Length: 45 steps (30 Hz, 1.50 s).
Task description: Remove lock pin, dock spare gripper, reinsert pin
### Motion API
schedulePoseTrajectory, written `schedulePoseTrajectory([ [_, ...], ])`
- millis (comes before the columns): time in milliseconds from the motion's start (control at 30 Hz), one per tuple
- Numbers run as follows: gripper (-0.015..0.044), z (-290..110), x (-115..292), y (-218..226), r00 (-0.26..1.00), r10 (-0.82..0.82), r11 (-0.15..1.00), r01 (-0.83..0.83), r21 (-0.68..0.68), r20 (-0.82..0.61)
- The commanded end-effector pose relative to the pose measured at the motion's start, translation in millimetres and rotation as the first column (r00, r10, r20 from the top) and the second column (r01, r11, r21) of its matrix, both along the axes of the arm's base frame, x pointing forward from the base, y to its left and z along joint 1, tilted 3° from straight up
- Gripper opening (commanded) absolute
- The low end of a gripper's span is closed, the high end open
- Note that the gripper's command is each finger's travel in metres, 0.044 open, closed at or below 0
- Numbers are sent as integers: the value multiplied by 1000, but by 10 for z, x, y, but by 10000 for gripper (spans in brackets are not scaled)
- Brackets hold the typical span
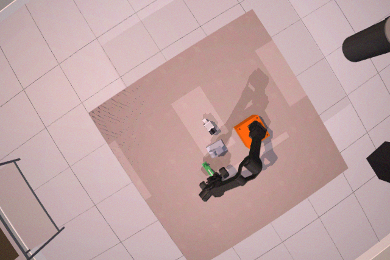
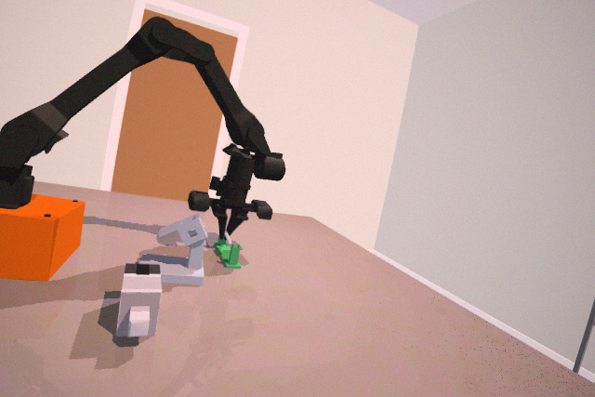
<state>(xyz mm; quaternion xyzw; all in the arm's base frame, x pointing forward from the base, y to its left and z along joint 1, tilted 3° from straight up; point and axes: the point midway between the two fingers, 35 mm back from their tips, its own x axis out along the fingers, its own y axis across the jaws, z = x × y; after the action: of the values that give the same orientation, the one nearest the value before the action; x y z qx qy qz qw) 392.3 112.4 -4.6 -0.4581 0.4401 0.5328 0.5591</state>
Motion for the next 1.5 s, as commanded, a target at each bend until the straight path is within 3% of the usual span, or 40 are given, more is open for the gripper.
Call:
schedulePoseTrajectory([
  [0, 0, 101, 3, -2, 1000, 0, 1000, 0, 1, 4],
  [667, 0, 171, -84, -30, 1000, -2, 1000, 2, -7, -30],
  [1467, 0, 316, 10, -601, 1000, -4, 1000, 4, -12, -30],
])
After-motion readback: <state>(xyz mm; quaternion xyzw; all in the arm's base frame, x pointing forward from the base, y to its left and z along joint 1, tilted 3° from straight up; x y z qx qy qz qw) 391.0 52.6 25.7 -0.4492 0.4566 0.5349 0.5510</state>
